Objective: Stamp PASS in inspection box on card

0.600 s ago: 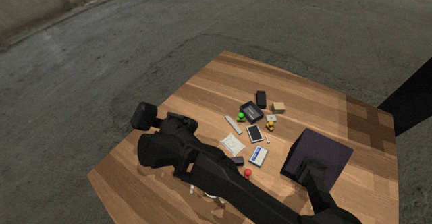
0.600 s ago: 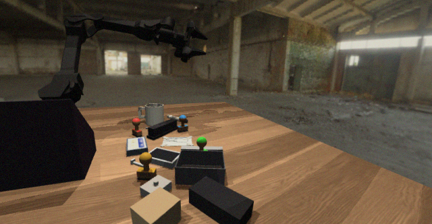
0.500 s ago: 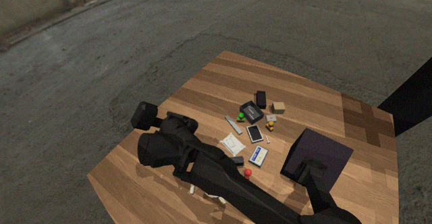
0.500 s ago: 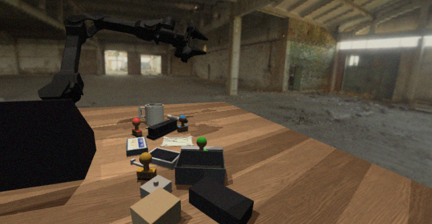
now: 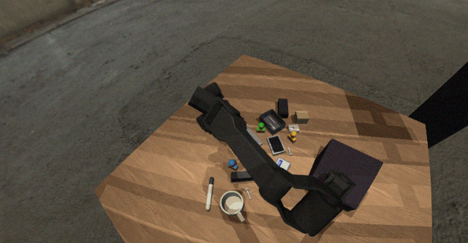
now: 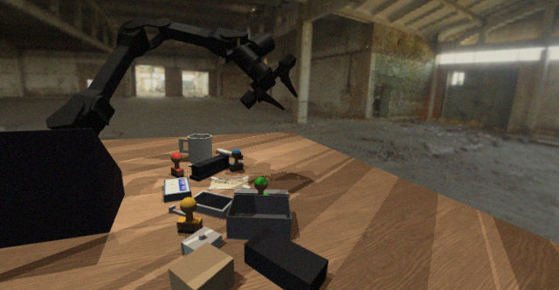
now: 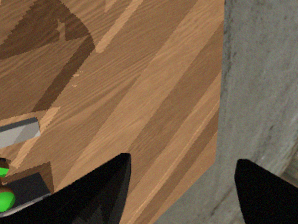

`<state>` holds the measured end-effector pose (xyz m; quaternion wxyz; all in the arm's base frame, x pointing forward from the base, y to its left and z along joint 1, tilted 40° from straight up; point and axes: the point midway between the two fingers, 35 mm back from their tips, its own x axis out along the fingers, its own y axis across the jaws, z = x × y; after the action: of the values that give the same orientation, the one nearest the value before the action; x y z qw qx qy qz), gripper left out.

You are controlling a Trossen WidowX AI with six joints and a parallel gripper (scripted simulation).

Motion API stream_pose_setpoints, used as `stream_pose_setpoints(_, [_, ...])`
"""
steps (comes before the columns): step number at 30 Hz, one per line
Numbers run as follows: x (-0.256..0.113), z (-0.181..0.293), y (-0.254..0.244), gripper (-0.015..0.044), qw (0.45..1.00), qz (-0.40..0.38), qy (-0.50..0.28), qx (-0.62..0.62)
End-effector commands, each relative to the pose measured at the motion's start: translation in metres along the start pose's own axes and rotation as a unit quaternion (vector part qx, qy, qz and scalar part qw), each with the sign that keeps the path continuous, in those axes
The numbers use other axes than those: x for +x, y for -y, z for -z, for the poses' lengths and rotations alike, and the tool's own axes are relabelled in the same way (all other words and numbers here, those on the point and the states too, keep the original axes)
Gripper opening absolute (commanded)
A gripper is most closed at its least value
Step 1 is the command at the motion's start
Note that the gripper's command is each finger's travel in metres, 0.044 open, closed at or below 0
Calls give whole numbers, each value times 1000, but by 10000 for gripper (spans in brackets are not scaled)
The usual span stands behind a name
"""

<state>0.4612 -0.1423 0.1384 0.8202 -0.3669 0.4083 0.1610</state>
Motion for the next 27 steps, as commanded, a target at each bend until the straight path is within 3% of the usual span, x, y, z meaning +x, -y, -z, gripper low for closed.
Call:
stream_pose_setpoints(1, [30, 42, -28, 226, 988, -101, -23, 113])
stream_pose_setpoints(6, [59, 98, -80, 226, 917, -250, -69, 303])
stream_pose_setpoints(12, [69, 143, -133, 226, 754, -388, -126, 516])
stream_pose_setpoints(27, [77, 134, -136, 226, 747, -391, -127, 522])
